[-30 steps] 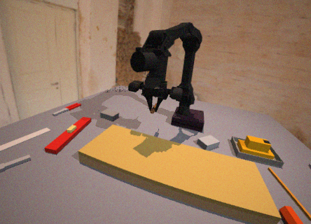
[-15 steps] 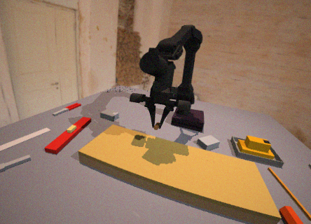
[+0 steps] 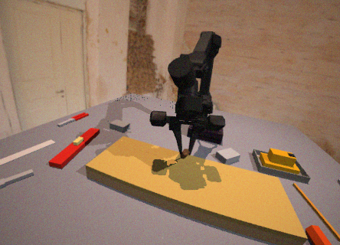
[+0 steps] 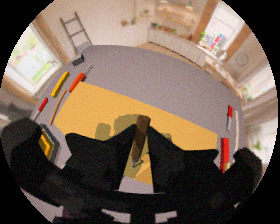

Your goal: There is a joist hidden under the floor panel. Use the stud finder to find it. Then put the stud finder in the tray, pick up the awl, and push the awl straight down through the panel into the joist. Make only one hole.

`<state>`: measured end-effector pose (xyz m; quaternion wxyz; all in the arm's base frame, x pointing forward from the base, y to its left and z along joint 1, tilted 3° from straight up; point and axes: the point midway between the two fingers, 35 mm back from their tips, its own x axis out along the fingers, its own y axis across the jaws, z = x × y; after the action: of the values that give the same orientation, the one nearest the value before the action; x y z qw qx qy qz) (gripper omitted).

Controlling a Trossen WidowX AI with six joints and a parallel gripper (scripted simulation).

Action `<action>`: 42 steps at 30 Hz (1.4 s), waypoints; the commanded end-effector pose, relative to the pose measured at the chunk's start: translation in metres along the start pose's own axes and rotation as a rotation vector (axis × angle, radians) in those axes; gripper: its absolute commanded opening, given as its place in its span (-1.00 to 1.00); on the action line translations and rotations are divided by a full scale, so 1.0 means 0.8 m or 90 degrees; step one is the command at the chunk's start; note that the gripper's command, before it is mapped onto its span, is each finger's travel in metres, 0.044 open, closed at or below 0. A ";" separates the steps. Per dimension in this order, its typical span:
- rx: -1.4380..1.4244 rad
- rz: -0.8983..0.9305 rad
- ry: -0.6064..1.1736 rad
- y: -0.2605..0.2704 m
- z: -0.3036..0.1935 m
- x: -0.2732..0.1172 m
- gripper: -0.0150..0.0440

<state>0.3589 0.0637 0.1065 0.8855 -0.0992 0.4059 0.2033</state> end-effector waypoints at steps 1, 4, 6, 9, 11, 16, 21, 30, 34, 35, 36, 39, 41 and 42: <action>-0.013 0.026 -0.064 0.016 0.017 0.003 -0.49; -0.026 0.047 -0.110 0.030 0.027 0.006 -0.49; -0.035 0.063 -0.141 0.039 0.033 0.006 -0.49; -0.049 0.086 -0.186 0.054 0.042 0.006 -0.49; -0.059 0.103 -0.216 0.064 0.047 0.004 -0.49; -0.086 0.146 -0.288 0.090 0.057 -0.003 -0.49; -0.116 0.191 -0.357 0.116 0.064 -0.015 -0.49; -0.178 0.278 -0.475 0.165 0.065 -0.047 -0.49; -0.189 0.292 -0.493 0.173 0.063 -0.053 -0.49; -0.189 0.292 -0.493 0.173 0.063 -0.053 -0.49; -0.189 0.292 -0.493 0.173 0.063 -0.053 -0.49; -0.189 0.292 -0.493 0.173 0.063 -0.053 -0.49; -0.189 0.292 -0.493 0.173 0.063 -0.052 -0.49; -0.189 0.292 -0.493 0.173 0.063 -0.052 -0.49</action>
<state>0.3082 0.1924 0.1681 0.8814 -0.0504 0.0272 0.4690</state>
